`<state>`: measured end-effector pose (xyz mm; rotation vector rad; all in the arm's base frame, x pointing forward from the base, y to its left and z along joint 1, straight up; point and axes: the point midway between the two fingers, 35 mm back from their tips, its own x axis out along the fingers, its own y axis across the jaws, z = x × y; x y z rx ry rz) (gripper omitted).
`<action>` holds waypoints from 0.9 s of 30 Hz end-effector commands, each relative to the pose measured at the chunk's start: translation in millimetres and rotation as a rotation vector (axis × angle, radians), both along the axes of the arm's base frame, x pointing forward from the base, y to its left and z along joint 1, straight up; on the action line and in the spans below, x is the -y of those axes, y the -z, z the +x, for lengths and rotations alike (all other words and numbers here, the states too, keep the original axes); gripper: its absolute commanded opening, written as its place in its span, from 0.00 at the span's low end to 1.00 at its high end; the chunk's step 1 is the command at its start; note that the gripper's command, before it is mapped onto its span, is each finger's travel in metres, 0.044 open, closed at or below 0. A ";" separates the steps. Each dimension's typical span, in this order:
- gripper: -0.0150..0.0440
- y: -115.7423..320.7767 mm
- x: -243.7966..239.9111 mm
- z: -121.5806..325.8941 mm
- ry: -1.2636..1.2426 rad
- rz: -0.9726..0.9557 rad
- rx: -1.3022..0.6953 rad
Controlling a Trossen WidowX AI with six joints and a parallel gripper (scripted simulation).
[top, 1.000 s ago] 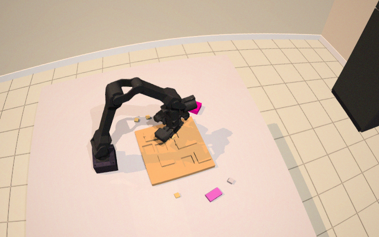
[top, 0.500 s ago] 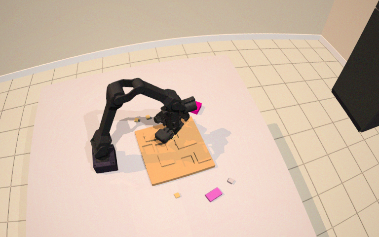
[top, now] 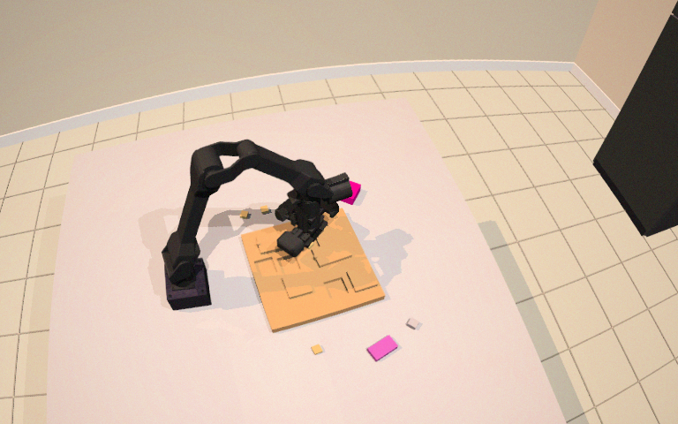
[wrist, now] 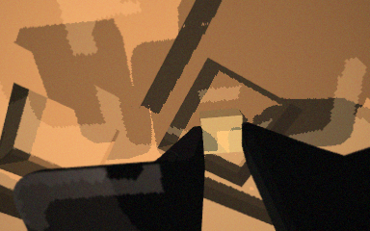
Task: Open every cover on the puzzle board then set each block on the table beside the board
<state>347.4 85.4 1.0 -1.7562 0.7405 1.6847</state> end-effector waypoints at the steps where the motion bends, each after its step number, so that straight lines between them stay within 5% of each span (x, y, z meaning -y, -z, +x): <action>1: 0.39 -0.2 0.0 0.1 0.000 0.000 0.001; 27: 0.39 -31.6 1.0 -1.2 -0.001 0.002 -0.005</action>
